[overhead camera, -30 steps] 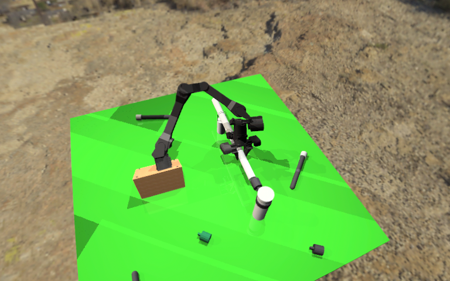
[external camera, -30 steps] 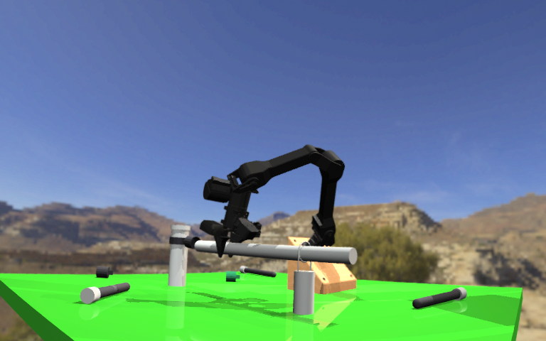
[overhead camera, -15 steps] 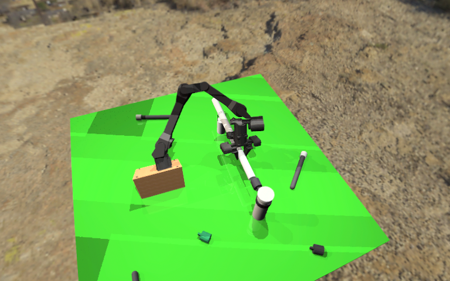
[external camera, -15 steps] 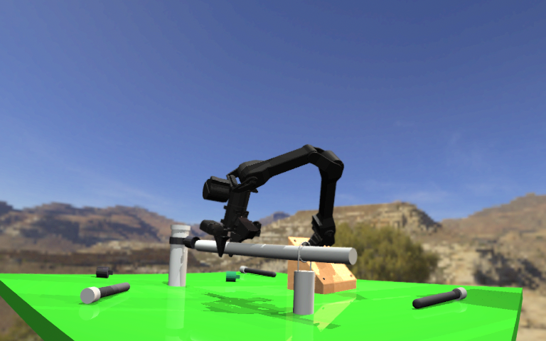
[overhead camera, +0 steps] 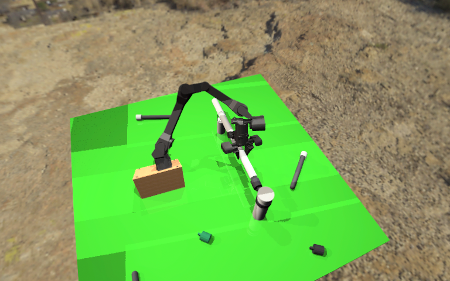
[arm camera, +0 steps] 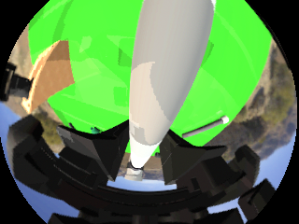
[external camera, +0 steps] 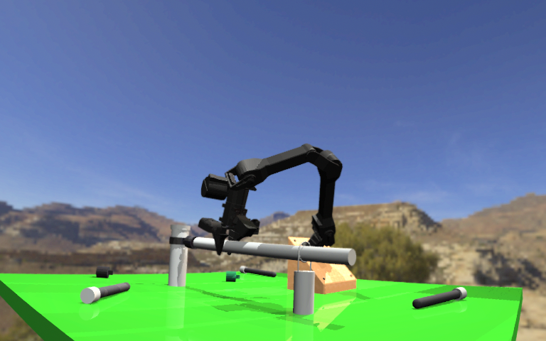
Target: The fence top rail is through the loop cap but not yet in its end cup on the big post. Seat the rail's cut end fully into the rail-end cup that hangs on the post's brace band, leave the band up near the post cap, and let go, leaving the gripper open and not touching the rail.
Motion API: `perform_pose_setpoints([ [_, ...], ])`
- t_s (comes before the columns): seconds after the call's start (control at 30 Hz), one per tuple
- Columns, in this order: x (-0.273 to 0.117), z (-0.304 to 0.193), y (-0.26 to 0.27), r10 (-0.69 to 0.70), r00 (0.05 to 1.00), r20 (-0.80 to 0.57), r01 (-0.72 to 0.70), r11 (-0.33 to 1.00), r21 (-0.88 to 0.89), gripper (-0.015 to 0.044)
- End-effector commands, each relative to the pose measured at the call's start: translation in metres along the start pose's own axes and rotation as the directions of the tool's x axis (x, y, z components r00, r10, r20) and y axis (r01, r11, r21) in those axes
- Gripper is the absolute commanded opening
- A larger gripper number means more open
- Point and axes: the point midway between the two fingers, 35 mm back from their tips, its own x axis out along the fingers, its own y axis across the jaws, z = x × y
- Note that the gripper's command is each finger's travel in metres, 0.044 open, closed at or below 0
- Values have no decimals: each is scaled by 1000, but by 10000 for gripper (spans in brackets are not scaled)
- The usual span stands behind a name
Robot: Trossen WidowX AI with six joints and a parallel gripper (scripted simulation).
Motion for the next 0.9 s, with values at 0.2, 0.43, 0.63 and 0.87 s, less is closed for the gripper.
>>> perform_pose_setpoints([
  [0.2, 3, -16, 0, -3, 1000, -6, 3, 1000, 3, 0],
  [0.43, 6, -22, 1, 1, 1000, -3, -1, 1000, 0, 0],
  [0.63, 6, -22, 1, 1, 1000, -3, -1, 1000, 0, 0],
  [0.87, 6, -22, 1, 1, 1000, -3, -1, 1000, 0, 0],
])
